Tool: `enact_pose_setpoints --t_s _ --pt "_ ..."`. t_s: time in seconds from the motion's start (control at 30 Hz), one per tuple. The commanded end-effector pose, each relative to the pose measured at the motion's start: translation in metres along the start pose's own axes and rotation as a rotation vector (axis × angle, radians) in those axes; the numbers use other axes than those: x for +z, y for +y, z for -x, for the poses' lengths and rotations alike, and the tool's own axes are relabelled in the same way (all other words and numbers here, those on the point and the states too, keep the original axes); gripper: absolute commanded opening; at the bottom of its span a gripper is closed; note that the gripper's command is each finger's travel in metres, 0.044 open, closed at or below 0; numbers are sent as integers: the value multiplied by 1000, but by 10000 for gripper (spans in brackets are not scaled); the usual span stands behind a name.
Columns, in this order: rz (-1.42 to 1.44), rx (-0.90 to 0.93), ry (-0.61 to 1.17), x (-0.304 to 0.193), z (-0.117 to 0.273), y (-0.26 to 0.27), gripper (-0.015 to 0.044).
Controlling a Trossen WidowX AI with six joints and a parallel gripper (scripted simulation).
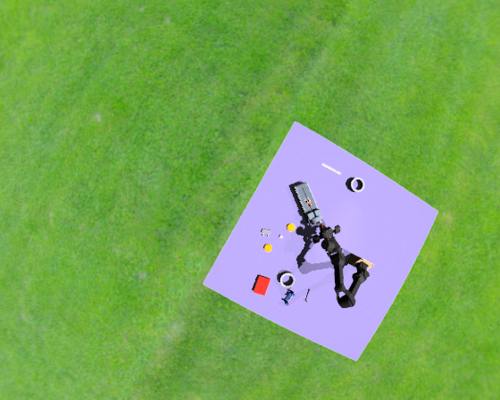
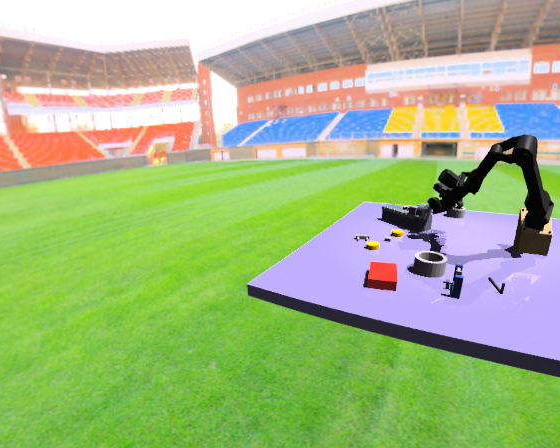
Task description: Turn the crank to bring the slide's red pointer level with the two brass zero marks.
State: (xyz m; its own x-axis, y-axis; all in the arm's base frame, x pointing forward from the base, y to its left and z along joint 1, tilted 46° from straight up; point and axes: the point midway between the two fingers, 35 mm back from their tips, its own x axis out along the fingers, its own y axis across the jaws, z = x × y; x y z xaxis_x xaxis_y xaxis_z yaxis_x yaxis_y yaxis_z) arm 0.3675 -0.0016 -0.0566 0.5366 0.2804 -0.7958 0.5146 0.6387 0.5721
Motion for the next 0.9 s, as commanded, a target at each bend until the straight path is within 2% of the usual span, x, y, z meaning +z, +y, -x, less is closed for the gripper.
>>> enact_pose_setpoints --t_s 0.0,0.13,0.7,0.87 --pt "0 0 0 0 0 0 0" --pt "0 0 0 0 0 0 0" --pt "0 0 0 0 0 0 440" --pt "1 -1 0 16 14 0 440"
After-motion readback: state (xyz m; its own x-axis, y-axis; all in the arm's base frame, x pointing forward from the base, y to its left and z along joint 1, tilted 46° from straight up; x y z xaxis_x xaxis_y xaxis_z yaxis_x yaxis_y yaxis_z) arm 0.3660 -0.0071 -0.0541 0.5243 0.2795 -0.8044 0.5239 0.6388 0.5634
